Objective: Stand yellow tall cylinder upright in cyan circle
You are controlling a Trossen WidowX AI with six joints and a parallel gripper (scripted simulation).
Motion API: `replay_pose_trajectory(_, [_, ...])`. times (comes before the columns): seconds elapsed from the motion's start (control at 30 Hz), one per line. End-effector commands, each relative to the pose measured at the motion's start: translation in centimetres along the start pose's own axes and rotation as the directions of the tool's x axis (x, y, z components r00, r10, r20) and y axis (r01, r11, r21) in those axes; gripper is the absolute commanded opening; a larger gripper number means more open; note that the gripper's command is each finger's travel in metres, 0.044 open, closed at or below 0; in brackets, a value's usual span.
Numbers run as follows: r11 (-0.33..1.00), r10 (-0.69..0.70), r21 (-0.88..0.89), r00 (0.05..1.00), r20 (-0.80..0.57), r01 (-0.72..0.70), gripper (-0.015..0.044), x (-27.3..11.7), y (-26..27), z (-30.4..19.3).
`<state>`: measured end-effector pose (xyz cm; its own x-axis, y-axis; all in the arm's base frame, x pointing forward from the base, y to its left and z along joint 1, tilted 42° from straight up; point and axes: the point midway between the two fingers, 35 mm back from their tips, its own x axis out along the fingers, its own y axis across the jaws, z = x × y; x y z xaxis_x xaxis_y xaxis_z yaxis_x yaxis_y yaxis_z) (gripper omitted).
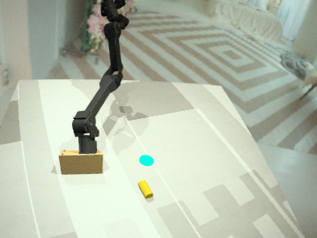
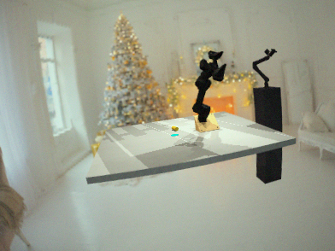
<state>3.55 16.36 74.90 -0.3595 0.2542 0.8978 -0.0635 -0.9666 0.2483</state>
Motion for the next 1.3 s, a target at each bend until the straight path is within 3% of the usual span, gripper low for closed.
replay_pose_trajectory(0.0, [1.000, 0.003, 0.000, 1.000, -0.001, -0.003, 0.0374, 0.0, 0.1, -0.1])
replay_pose_trajectory(0.1, [0.999, 0.053, 0.006, 0.998, -0.019, -0.052, 0.0309, 0.3, 1.8, -1.2])
replay_pose_trajectory(0.67, [0.915, 0.401, 0.104, 0.908, -0.121, -0.390, 0.0309, -0.2, 15.0, -8.3])
replay_pose_trajectory(1.27, [0.701, 0.710, 0.277, 0.679, -0.184, -0.658, 0.0309, -5.8, 28.7, -13.5])
